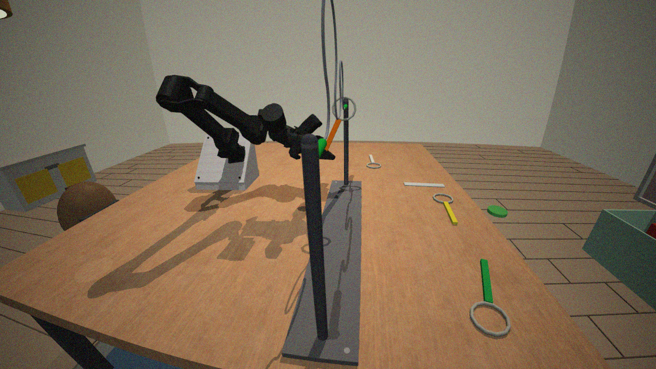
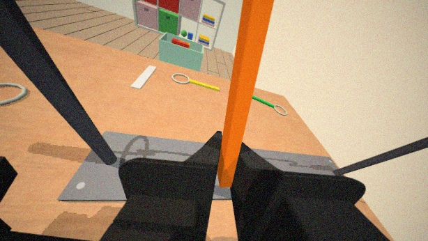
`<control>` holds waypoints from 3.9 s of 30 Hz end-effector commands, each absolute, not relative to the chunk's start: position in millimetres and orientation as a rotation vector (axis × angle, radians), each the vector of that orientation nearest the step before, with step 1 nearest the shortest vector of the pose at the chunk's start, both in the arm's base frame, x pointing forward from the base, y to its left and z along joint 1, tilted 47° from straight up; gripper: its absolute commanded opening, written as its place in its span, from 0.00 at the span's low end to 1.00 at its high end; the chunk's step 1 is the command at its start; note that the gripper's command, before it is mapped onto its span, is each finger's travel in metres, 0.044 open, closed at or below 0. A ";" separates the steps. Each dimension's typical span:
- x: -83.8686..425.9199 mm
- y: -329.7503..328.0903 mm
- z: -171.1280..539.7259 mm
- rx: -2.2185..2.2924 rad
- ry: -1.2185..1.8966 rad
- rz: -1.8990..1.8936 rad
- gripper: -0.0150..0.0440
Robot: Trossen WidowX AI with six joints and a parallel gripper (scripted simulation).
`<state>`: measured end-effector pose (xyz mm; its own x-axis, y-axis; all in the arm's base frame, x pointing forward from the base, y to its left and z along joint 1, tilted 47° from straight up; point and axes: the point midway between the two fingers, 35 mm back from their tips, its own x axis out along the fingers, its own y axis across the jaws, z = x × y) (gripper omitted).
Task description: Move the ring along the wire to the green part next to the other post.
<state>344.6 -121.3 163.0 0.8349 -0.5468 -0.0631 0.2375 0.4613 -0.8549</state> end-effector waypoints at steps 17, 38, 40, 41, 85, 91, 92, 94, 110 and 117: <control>348.6 -95.6 128.7 -0.818 0.367 -0.461 0.00; 351.7 -80.6 112.0 -0.807 0.367 -0.457 0.00; 352.0 -79.2 110.5 -0.807 0.366 -0.457 0.00; 352.1 -78.6 109.8 -0.807 0.366 -0.457 0.00; 351.6 -86.8 86.1 -0.807 0.366 -0.456 0.00; 352.0 -86.8 86.8 -0.801 0.363 -0.460 0.13; 352.0 -86.8 86.8 -0.801 0.363 -0.460 0.18; 352.0 -86.8 86.8 -0.801 0.363 -0.460 0.27; 319.1 -65.3 91.9 -0.805 0.367 -0.456 0.53; 309.7 -60.6 92.6 -0.806 0.368 -0.455 0.53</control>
<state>314.2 -61.3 94.1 0.8455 -0.5166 -0.1351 0.2479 0.6039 -0.7576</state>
